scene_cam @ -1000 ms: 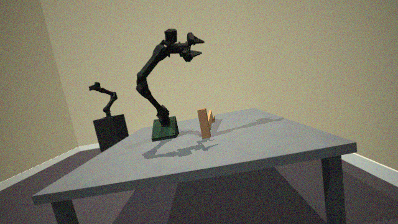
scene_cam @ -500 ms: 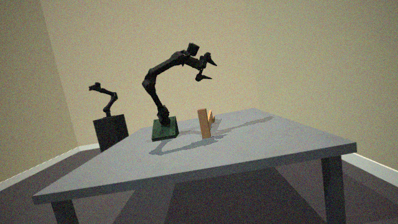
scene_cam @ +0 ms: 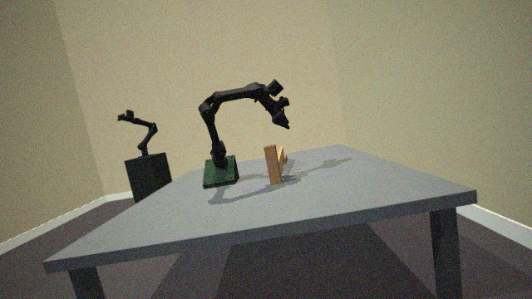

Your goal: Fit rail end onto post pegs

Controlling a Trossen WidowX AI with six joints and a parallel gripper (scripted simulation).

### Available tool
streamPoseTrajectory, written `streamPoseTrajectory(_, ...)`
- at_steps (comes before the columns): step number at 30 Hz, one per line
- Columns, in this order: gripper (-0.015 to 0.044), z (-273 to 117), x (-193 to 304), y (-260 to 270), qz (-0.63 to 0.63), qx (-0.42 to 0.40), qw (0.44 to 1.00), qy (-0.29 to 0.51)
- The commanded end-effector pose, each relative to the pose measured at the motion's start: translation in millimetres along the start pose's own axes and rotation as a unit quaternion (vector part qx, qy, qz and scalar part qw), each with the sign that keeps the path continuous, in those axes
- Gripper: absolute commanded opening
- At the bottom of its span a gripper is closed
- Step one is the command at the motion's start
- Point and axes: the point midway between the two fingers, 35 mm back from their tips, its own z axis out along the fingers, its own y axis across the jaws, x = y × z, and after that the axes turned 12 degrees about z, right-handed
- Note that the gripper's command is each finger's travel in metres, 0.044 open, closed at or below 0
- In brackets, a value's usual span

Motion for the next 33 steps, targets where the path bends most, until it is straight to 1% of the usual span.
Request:
streamPoseTrajectory(1,0.044,48.9,52.0,-23.9,-0.306,0.048,0.944,0.113)
streamPoseTrajectory(6,0.044,71.3,85.3,-38.7,-0.479,0.038,0.856,0.19)
streamPoseTrajectory(9,0.044,82.1,105.8,-48.3,-0.573,0.019,0.785,0.234)
streamPoseTrajectory(13,0.044,95.6,132.9,-54.9,-0.678,-0.02,0.677,0.286)
streamPoseTrajectory(14,0.044,96.7,135.1,-54.9,-0.685,-0.024,0.668,0.29)
streamPoseTrajectory(26,0.044,95.8,138.3,-54.7,-0.686,-0.024,0.667,0.29)
streamPoseTrajectory(33,0.044,105.0,142.0,-57.9,-0.686,-0.025,0.667,0.29)
